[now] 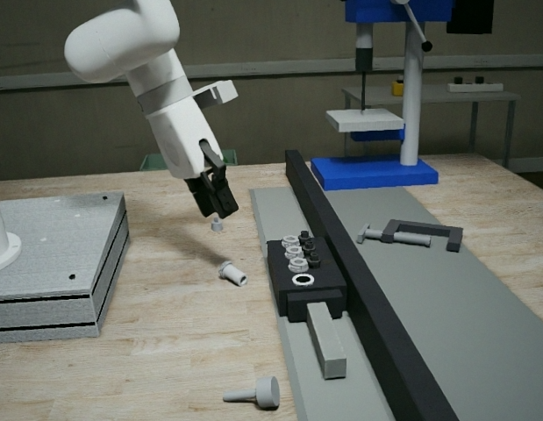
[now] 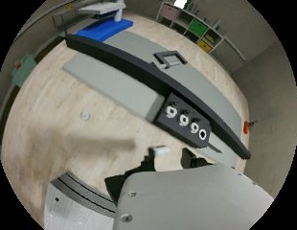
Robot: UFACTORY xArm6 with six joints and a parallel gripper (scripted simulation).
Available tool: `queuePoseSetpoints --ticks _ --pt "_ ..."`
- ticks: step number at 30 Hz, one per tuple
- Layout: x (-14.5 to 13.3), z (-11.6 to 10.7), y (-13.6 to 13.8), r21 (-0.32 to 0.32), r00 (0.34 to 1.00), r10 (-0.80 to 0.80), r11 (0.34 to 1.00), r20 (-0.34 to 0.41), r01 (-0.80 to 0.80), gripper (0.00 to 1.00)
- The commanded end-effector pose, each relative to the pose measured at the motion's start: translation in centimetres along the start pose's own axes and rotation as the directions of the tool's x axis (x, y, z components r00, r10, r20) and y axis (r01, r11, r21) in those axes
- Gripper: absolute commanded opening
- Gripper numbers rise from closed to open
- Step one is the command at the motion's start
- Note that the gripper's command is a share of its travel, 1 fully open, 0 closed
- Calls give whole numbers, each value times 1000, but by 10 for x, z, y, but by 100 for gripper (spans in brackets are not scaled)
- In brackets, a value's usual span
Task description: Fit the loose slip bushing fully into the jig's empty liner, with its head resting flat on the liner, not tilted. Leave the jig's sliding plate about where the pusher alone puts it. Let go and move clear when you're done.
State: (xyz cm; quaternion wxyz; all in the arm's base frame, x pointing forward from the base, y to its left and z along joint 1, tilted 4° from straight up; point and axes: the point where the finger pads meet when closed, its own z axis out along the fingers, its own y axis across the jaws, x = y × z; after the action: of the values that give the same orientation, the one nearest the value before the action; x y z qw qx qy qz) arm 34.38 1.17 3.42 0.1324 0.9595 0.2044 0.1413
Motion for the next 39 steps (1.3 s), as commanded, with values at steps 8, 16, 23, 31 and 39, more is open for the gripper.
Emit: queuePoseSetpoints --ticks 8,16,23,31,39 --pt "3 0 3 -68 990 119 990 -72 -124 53" --pt "0 6 -7 -70 989 128 989 -76 -133 53" --pt "-1 7 -9 -70 989 128 989 -76 -133 53" --pt "-1 7 -10 -85 982 172 980 -79 -179 53" --pt "-2 9 -11 -132 945 309 938 -105 -321 53"
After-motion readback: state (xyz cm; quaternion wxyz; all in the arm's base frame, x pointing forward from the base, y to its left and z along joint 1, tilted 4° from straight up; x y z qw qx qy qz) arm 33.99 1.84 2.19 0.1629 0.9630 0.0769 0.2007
